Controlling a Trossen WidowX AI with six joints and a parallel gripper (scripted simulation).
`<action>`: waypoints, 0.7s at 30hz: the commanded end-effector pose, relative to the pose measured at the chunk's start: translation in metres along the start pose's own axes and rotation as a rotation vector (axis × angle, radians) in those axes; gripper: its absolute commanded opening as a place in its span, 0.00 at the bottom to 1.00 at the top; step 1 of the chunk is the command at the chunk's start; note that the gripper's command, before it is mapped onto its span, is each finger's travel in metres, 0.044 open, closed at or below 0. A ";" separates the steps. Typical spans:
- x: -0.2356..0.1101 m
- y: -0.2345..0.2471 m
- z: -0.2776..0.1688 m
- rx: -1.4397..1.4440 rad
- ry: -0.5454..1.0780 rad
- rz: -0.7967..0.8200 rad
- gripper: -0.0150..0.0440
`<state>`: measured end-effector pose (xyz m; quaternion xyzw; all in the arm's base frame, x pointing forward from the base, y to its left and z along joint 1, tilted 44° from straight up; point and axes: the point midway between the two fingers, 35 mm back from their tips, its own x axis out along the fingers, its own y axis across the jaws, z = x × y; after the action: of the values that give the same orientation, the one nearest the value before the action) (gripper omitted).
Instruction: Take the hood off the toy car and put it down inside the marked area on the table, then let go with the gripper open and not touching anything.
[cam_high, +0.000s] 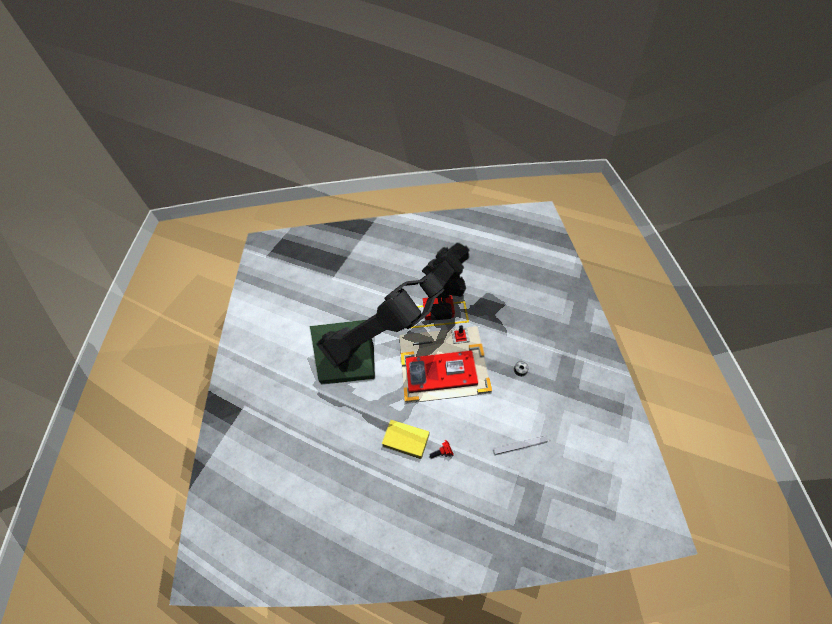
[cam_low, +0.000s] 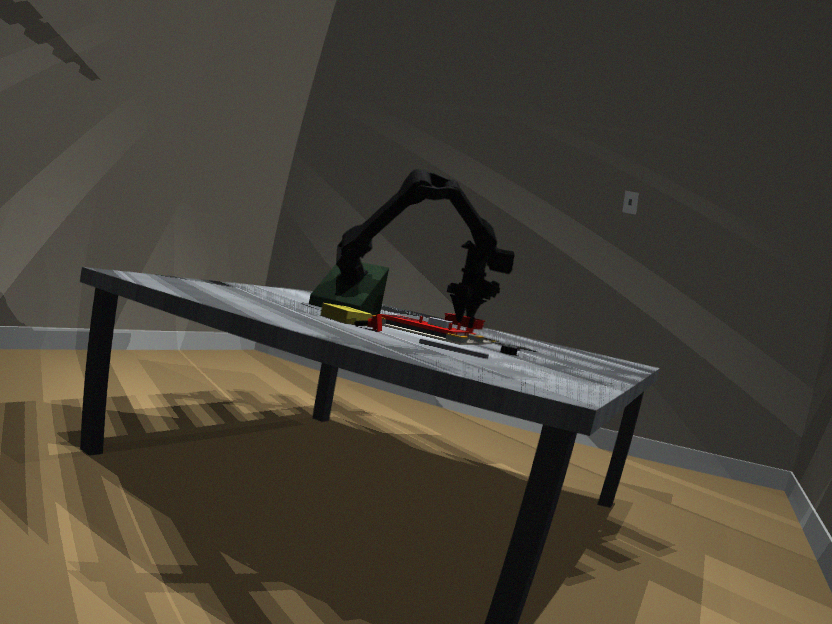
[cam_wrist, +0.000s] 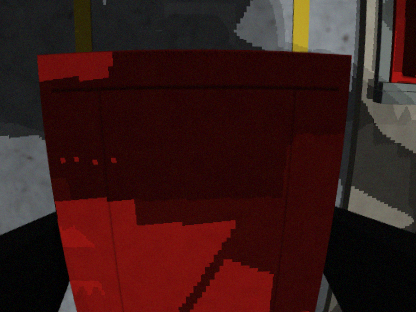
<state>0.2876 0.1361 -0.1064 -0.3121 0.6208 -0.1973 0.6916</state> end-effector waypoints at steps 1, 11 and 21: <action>0.004 0.000 -0.002 -0.009 -0.002 -0.005 0.25; 0.007 -0.001 -0.002 -0.009 -0.002 -0.005 0.25; 0.012 -0.001 -0.002 -0.008 -0.002 -0.005 0.25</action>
<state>0.2878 0.1283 -0.1143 -0.3138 0.6210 -0.1973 0.6907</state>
